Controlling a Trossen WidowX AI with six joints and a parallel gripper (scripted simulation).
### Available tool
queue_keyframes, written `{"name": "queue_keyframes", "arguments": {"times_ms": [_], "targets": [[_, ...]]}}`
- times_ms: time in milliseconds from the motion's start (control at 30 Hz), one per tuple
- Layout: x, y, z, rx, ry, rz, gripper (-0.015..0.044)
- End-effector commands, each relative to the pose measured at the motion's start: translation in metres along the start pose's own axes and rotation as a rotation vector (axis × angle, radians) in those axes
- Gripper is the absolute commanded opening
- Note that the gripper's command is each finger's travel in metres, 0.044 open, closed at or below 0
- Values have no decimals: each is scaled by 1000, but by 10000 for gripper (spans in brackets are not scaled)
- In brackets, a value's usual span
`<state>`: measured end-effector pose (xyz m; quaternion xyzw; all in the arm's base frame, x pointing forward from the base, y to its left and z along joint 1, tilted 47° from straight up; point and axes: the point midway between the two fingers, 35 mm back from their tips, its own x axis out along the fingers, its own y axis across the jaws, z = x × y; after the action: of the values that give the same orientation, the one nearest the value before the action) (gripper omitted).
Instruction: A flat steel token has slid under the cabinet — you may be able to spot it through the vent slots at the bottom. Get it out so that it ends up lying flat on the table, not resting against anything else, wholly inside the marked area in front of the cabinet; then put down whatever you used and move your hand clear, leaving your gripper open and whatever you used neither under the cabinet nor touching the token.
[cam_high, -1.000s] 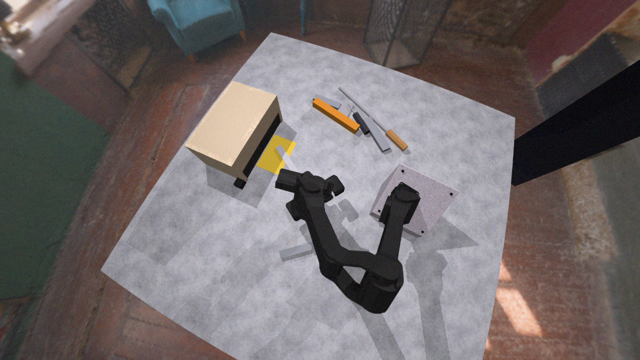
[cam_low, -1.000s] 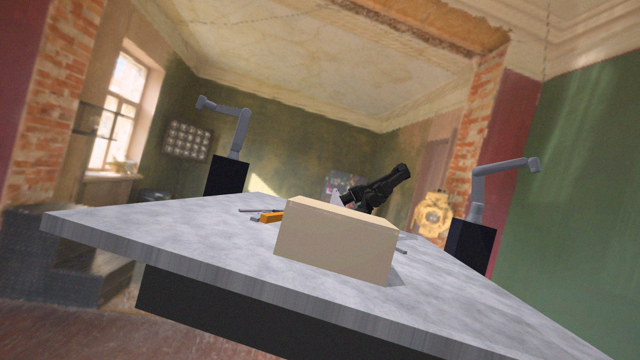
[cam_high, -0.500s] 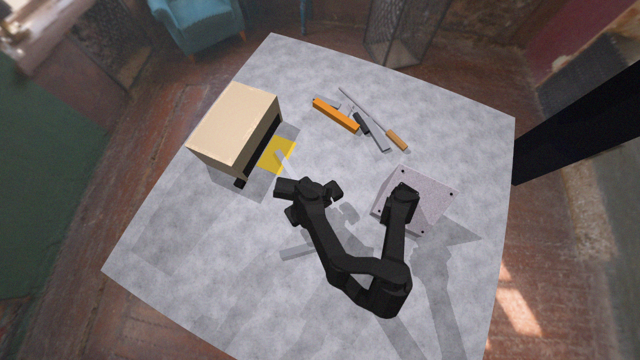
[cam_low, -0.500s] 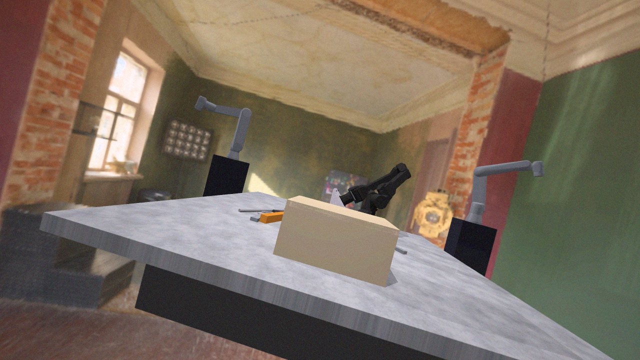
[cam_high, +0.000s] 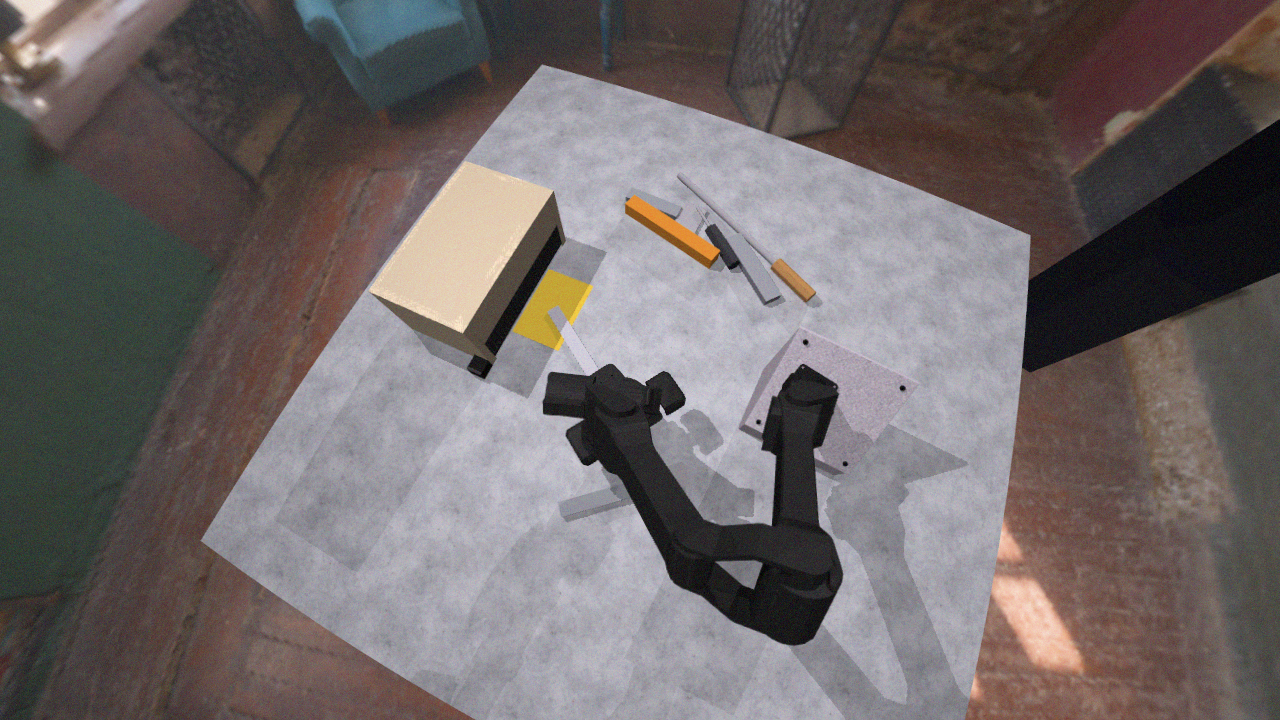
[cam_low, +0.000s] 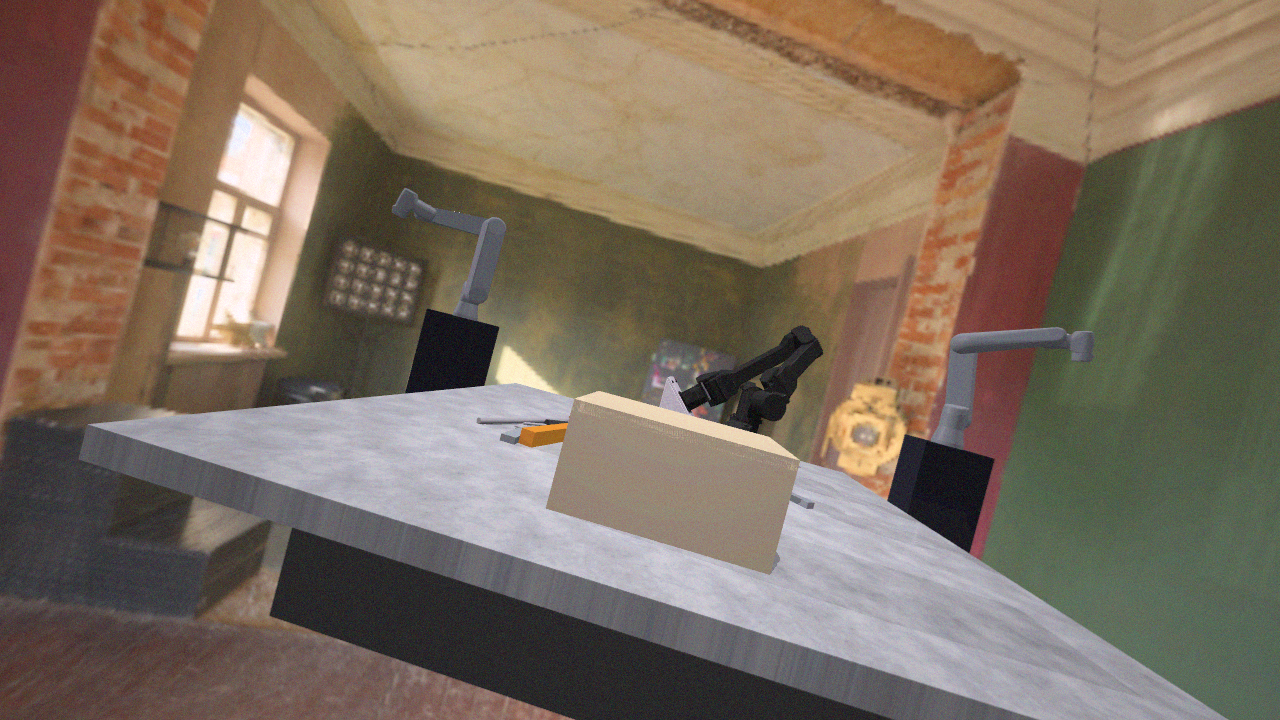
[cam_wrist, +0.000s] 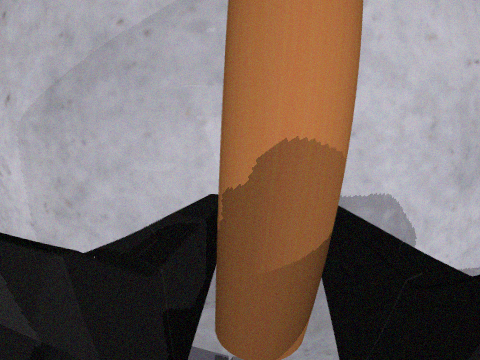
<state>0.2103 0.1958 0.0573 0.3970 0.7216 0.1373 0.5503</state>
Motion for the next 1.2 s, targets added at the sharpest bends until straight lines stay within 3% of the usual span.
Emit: {"name": "queue_keyframes", "arguments": {"times_ms": [0,1167], "targets": [[-2,8,-5,-11,0,10,0],[-2,18,-15,-155,0,11,0]]}}
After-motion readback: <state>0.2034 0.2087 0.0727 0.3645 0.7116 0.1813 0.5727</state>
